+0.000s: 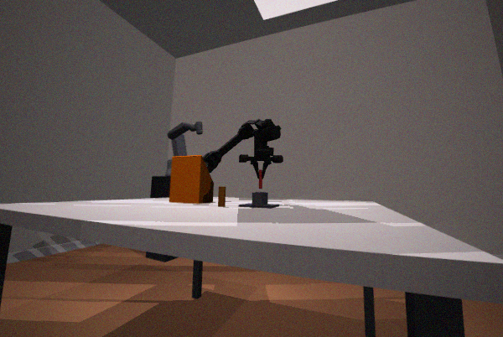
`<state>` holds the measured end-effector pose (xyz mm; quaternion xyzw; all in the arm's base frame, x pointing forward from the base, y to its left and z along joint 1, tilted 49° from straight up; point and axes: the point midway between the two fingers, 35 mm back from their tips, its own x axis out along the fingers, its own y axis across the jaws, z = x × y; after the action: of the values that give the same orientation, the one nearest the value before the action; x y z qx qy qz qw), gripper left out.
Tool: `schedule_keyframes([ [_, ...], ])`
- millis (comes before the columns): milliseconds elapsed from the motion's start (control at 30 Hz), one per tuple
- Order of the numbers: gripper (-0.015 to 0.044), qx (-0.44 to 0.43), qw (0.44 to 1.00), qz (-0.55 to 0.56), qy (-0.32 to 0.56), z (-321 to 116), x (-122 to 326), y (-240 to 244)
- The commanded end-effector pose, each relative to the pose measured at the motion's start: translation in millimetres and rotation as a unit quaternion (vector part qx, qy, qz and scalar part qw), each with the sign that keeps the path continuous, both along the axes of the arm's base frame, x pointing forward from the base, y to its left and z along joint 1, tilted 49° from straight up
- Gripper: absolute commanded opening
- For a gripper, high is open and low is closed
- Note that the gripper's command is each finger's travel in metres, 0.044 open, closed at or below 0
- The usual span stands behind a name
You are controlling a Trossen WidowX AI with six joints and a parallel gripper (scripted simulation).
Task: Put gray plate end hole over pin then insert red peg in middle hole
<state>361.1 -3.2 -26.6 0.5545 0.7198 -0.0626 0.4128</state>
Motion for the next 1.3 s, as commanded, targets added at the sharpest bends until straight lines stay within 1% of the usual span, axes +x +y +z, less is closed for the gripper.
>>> schedule_keyframes([
  [0,0.0000,-0.001,1.000,0.002,0.000,-1,-1,0],
  [500,0.0000,0.000,1.000,0.000,0.000,0,0,0],
  [967,0.0000,0.000,1.000,0.002,0.000,-14,-2,13],
  [1267,0.0000,-0.003,1.000,0.003,-0.004,-12,0,11],
])
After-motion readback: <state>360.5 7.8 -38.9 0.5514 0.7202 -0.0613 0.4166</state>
